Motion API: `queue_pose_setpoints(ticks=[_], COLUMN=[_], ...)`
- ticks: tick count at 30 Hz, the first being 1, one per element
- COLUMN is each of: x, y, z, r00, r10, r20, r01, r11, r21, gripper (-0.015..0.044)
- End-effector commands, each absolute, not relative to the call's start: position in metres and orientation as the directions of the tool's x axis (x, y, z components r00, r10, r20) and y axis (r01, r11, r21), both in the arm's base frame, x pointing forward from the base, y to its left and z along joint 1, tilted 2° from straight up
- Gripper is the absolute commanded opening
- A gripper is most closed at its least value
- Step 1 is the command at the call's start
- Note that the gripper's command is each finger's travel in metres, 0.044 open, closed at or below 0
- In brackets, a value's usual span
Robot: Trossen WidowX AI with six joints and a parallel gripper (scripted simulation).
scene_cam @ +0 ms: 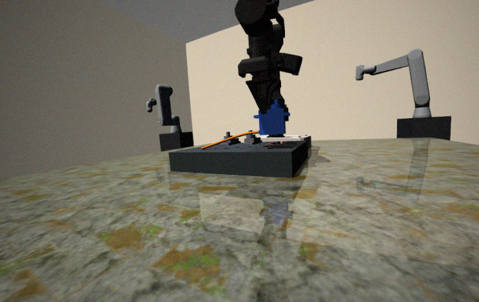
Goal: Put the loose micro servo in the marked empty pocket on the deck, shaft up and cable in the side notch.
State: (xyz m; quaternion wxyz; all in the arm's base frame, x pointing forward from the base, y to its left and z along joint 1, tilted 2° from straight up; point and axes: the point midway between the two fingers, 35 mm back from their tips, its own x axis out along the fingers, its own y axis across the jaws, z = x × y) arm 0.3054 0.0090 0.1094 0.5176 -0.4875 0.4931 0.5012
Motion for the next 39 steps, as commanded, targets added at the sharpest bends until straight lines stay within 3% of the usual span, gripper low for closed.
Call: queue_pose_setpoints(ticks=[1, 22, 39], x=[0.3058, 0.3059, 0.3059], y=[0.0091, 0.0091, 0.0091], z=[0.1098, 0.1098, 0.1099], r00=[0.015, 0.015, 0.015], r10=[0.040, 0.040, 0.040], r20=[-0.999, -0.999, -0.999], r01=[-0.990, -0.645, -0.109], r11=[0.138, 0.764, 0.993], r21=[-0.009, 0.021, 0.038], gripper=[0.0000, 0.0000, 0.0000])
